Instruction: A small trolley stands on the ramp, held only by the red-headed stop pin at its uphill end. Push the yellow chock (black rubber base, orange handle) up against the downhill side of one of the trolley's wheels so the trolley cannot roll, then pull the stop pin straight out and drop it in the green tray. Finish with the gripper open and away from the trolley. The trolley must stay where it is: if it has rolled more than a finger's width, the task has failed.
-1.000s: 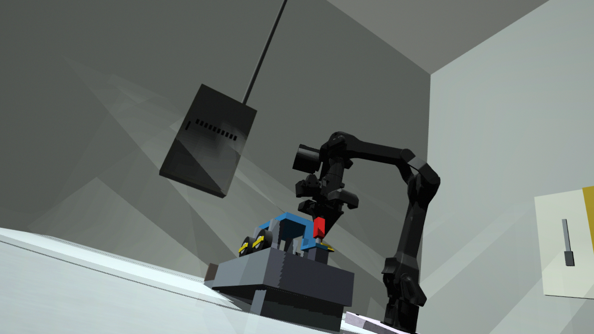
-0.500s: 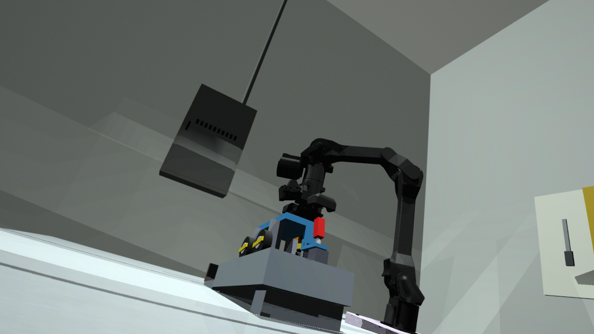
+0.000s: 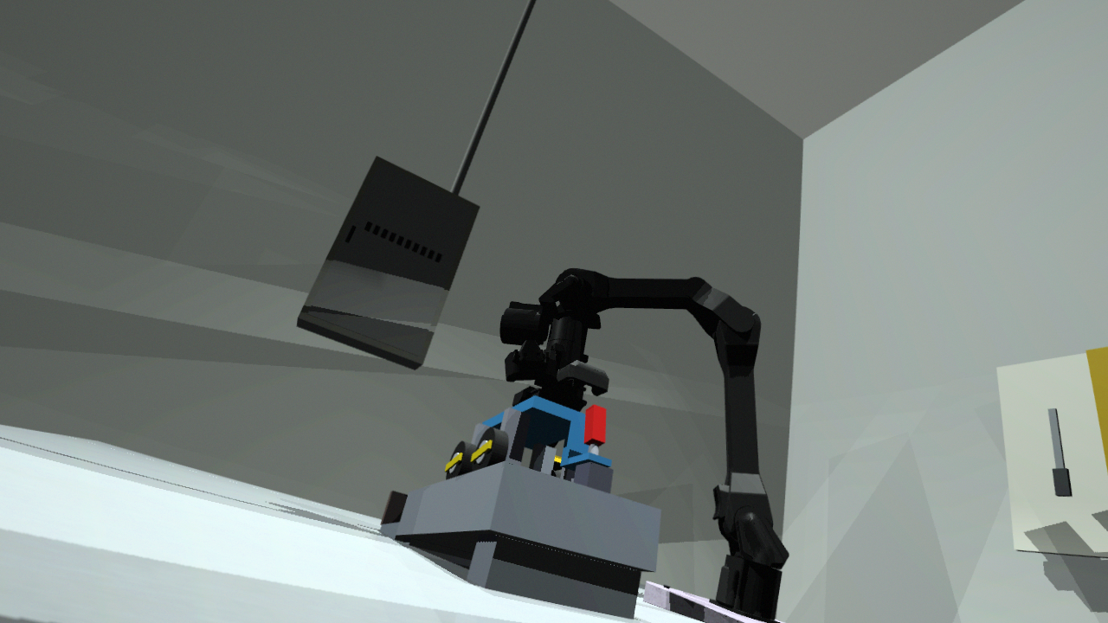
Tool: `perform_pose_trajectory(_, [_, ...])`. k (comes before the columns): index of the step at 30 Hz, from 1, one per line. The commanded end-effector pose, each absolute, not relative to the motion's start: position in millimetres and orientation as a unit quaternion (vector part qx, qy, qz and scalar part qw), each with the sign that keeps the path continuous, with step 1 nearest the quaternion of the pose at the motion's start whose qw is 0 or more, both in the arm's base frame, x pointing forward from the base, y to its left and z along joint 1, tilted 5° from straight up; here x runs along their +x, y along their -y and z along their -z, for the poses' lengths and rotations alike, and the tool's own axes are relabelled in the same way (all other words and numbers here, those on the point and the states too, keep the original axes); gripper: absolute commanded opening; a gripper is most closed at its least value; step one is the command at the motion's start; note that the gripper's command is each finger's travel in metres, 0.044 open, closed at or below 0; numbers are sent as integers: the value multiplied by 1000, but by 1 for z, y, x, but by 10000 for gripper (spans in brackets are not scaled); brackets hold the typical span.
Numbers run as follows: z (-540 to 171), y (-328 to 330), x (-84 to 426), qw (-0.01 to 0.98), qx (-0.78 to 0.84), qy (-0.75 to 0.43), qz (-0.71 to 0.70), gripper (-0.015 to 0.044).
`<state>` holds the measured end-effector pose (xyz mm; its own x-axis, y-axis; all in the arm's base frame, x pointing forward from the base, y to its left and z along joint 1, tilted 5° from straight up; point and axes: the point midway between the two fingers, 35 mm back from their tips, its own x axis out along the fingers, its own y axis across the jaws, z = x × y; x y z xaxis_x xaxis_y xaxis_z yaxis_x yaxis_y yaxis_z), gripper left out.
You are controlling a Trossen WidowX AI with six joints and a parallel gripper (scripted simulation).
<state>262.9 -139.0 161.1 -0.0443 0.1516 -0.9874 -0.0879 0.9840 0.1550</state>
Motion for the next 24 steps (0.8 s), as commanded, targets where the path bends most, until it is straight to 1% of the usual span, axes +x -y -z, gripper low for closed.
perform_pose_trajectory(1, [-160,138,269,692,24,-715,-94,0])
perform_pose_trajectory(10, [-155,138,293,693,24,-715,-94,0])
perform_pose_trajectory(24, [-127,134,292,693,24,-715,-94,0])
